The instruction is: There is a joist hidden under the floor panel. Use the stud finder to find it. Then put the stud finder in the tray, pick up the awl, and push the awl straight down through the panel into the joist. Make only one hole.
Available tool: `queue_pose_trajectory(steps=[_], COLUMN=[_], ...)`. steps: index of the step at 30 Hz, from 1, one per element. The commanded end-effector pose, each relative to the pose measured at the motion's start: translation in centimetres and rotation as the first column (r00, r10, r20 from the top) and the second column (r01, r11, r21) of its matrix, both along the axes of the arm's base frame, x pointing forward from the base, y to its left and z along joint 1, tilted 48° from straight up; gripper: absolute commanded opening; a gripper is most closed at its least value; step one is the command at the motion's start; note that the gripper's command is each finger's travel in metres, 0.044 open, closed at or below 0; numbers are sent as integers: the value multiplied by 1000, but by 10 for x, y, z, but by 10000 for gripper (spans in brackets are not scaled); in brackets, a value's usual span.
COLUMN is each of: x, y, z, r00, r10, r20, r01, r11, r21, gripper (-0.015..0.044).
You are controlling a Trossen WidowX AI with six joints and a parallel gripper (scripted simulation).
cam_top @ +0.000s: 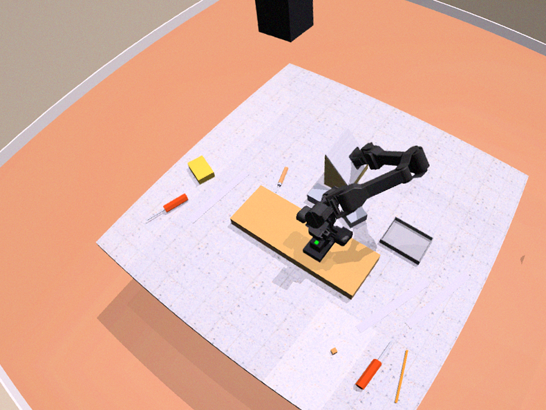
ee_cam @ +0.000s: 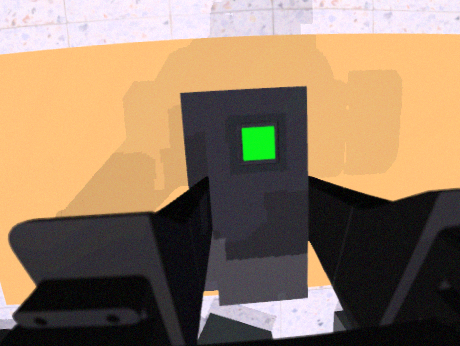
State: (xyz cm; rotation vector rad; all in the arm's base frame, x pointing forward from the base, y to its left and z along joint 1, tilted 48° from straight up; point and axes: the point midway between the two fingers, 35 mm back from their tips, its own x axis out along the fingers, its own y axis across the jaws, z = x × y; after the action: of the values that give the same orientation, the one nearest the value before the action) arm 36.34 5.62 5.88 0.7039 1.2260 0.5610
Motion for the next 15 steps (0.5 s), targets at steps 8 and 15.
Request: queue_pose_trajectory(steps=[8,15], x=[-1,-1], y=[-16,-25], z=[-19,-29], r00=[1000,1000], r10=[0,0], r20=[-2,-2], r01=[0,0], r11=[1000,1000], r21=[-1,-1], gripper=[0,0])
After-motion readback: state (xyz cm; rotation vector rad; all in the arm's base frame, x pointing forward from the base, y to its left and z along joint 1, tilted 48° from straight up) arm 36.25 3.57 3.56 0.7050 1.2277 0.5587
